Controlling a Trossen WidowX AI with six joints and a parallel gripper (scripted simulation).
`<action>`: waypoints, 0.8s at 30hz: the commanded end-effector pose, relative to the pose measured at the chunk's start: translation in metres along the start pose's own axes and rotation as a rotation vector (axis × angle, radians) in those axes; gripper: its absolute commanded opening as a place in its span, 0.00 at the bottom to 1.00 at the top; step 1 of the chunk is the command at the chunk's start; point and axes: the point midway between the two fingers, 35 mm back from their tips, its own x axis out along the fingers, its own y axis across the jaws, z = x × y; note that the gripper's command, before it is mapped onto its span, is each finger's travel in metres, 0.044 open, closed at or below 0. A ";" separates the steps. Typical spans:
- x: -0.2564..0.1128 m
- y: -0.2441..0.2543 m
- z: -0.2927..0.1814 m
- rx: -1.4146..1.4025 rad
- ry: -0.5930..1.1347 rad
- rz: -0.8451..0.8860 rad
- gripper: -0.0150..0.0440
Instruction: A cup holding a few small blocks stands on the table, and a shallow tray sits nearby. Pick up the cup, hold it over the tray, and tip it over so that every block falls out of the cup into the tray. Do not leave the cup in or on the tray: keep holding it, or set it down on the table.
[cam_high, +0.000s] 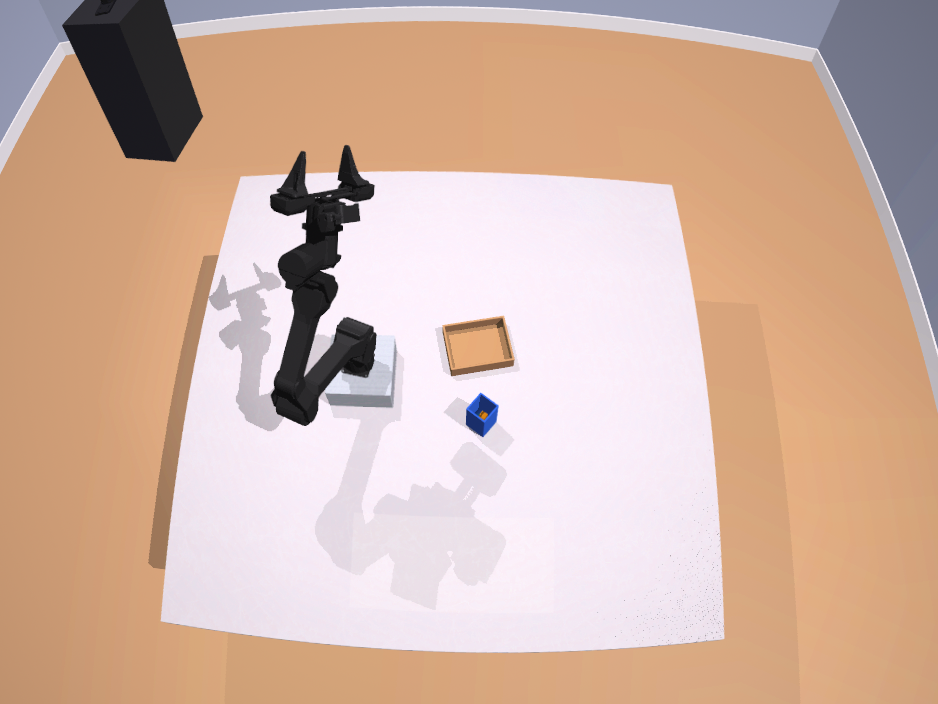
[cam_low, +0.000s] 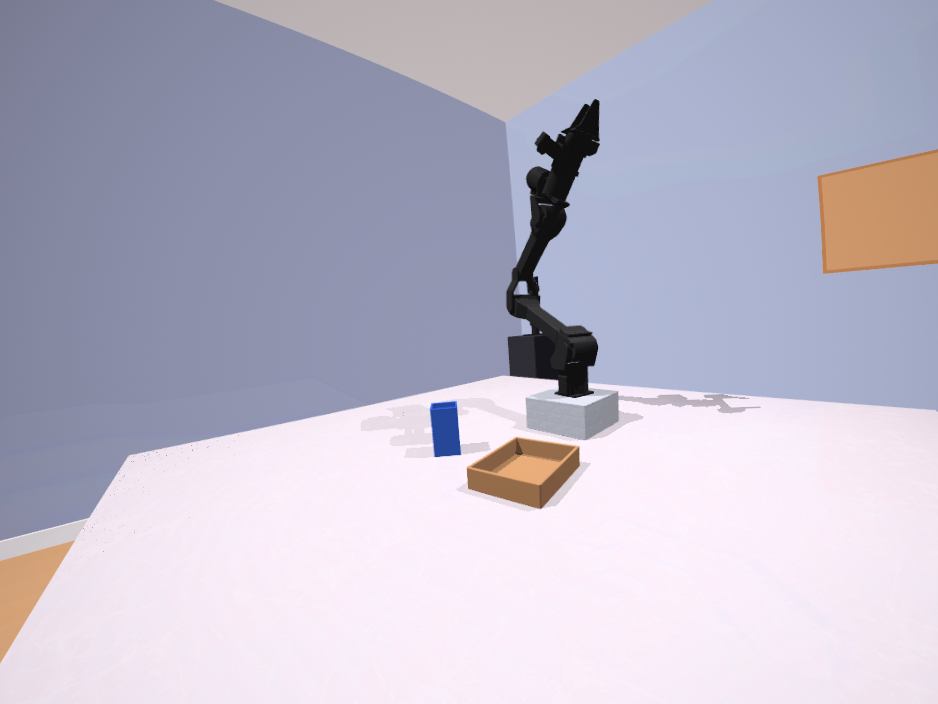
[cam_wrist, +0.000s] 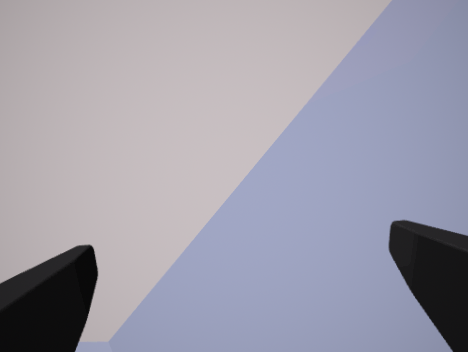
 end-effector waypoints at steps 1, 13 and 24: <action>0.001 -0.061 -0.004 -0.117 -0.049 -0.189 1.00; -0.063 -0.224 0.025 -0.481 -0.198 -0.779 1.00; -0.195 -0.316 0.070 -0.761 -0.292 -1.366 1.00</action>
